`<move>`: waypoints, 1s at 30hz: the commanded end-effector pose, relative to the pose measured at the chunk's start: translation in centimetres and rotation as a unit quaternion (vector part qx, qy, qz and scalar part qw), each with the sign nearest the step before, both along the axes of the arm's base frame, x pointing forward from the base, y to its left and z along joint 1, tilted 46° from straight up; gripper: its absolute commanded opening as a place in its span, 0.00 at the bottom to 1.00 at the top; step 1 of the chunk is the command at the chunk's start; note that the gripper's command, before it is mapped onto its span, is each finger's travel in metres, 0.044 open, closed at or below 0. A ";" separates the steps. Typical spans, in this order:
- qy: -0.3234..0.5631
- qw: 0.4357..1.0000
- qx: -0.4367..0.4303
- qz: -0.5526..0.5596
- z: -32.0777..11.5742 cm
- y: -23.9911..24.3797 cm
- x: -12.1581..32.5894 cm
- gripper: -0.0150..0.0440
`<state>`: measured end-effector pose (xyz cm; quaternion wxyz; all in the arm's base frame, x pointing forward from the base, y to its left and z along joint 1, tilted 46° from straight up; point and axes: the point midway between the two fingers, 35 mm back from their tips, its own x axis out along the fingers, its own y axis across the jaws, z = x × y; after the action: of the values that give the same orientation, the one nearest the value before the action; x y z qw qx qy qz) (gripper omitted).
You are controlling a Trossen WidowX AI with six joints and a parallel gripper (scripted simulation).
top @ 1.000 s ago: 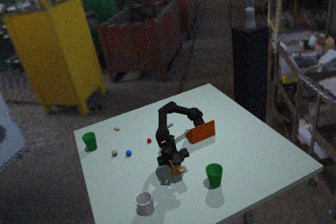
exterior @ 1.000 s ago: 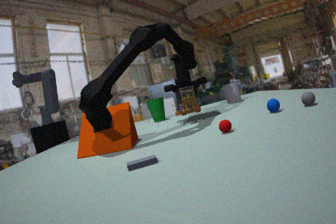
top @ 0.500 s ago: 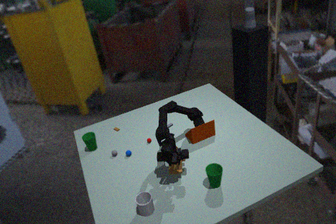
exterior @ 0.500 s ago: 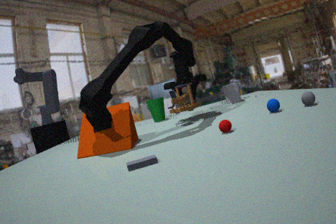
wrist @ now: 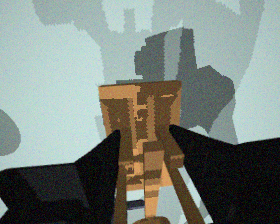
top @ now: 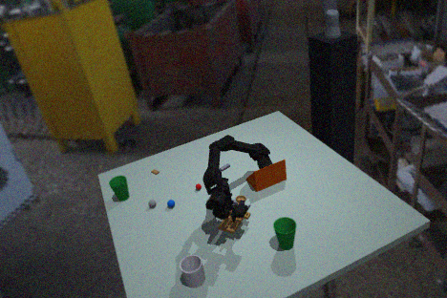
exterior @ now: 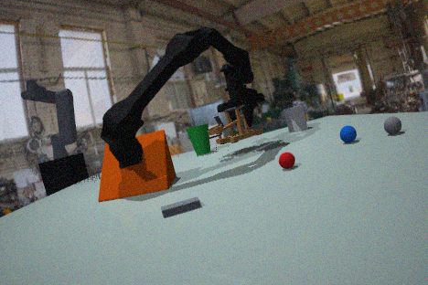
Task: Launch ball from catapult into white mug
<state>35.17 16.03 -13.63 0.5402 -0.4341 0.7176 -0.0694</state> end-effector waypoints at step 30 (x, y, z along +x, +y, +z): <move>-0.029 0.999 -0.001 -0.020 -2.1 -2.6 0.7 0.25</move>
<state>35.91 13.52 -15.36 0.5572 -0.4140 0.7134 -0.0957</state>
